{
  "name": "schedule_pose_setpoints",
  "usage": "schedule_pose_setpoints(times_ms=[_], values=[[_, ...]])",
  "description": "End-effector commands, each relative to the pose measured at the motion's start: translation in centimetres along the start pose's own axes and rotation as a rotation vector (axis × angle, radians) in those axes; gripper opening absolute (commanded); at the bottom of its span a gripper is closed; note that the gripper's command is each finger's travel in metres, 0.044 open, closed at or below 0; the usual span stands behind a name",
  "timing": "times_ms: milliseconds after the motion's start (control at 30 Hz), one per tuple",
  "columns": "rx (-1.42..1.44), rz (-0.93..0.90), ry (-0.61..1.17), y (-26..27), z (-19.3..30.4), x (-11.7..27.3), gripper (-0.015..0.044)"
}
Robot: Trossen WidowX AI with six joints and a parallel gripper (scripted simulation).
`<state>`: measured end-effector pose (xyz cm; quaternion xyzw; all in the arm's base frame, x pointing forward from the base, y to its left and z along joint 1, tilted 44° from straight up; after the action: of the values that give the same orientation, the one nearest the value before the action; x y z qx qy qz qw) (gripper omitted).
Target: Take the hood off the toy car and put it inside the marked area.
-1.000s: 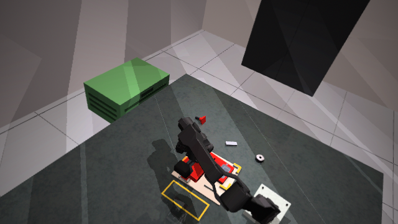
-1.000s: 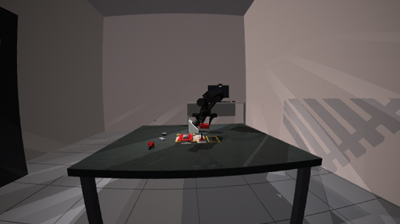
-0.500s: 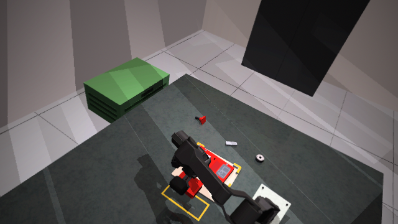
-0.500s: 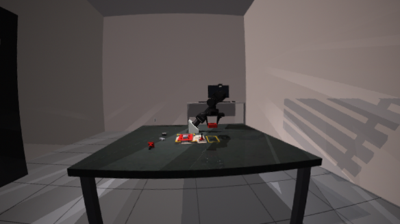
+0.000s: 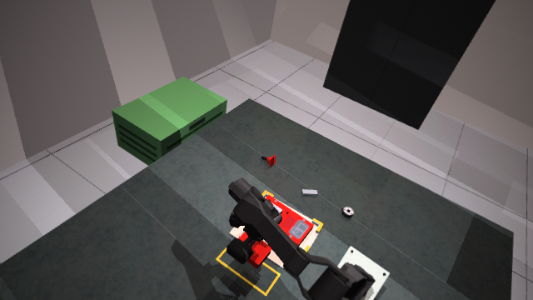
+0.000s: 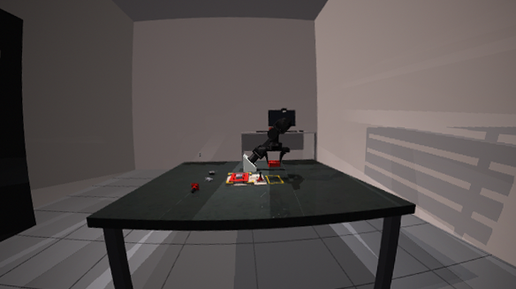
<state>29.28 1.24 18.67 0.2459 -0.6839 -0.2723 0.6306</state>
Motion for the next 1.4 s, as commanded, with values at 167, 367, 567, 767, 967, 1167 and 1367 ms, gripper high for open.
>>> schedule_pose_setpoints(times_ms=[167,367,567,767,967,1167,1367], values=[[-0.003,-0.005,0.001,0.0,0.0,-0.9,0.0000],[-0.003,-0.005,0.001,0.0,0.0,-1.4,0.0000],[-0.003,-0.004,0.001,0.0,-0.1,-2.0,0.0000],[-0.003,-0.004,0.000,0.0,-0.1,-2.5,0.0000],[-0.003,-0.005,0.000,0.0,-0.1,-3.1,0.0000],[-0.003,-0.005,0.000,0.1,-0.1,-3.6,0.0000],[-0.003,-0.006,0.000,0.1,0.0,-4.2,0.0000]])
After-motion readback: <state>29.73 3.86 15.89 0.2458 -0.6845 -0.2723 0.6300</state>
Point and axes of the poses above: the point midway between the two fingers, 35 mm back from their tips, its own x axis back along the fingers, its own y axis across the jaws, z = x × y, the point moved 4 cm from there along x, back along the fingers, and after that the axes turned 1 degree about x, right-handed, at the moved point
